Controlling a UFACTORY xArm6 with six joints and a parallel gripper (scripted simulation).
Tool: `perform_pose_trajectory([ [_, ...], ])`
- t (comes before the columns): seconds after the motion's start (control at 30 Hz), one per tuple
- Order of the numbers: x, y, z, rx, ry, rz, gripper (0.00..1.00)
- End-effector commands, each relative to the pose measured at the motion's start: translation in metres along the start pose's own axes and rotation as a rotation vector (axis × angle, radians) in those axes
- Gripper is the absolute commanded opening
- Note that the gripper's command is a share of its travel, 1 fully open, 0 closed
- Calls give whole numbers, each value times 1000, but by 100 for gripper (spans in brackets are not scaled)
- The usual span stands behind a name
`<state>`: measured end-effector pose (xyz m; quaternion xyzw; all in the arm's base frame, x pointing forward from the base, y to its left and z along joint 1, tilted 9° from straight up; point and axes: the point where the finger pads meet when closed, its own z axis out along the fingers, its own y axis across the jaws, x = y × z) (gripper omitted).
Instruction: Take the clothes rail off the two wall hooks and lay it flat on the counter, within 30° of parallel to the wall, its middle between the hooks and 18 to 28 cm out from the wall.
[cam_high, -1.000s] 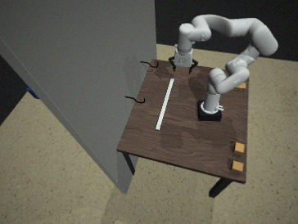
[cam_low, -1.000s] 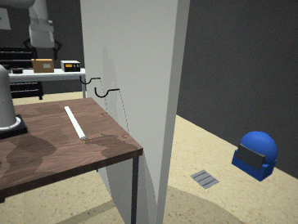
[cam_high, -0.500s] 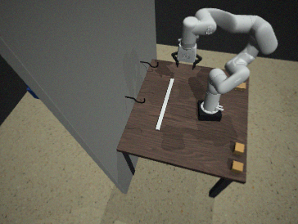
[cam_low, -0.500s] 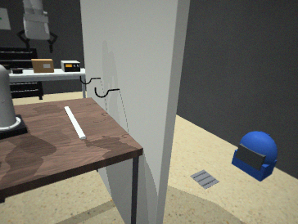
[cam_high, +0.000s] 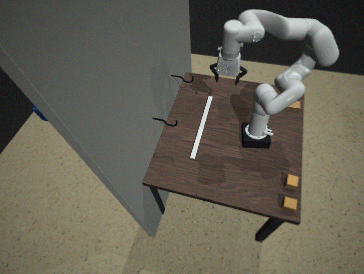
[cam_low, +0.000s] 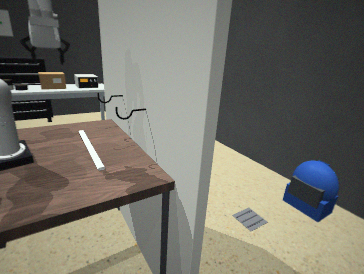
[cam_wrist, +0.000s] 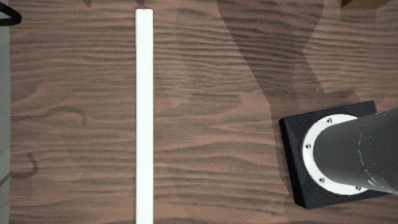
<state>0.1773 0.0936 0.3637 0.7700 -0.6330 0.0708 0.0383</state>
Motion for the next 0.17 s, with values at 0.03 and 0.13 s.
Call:
perform_pose_trajectory([
  [0.03, 0, 0, -1, 3, -1, 0, 100],
  [0.13, 0, 0, -1, 3, -1, 0, 100],
])
